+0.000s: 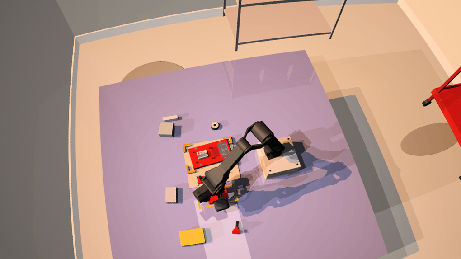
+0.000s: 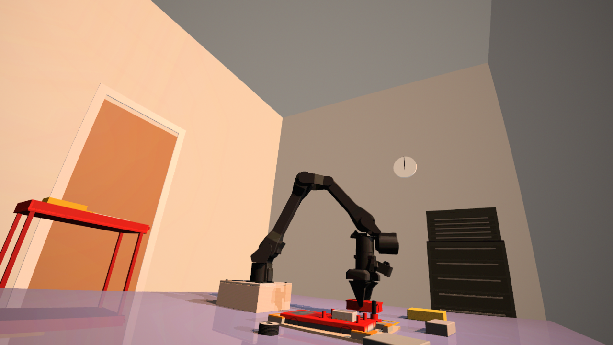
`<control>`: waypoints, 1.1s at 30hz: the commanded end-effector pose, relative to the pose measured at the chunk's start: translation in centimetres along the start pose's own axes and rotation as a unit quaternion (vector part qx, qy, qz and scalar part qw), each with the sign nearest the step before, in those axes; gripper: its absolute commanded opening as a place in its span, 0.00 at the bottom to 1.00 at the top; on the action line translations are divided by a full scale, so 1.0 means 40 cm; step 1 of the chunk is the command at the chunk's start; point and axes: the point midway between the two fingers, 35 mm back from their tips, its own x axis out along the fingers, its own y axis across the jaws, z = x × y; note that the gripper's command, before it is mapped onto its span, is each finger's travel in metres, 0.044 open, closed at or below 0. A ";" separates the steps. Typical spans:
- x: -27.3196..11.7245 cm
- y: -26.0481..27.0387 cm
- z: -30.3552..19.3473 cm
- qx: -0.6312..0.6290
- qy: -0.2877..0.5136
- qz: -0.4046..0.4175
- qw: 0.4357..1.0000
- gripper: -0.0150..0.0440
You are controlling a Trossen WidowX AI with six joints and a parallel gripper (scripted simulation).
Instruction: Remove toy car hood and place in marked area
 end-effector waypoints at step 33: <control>0.047 0.001 -0.002 0.001 0.000 0.002 1.000 0.25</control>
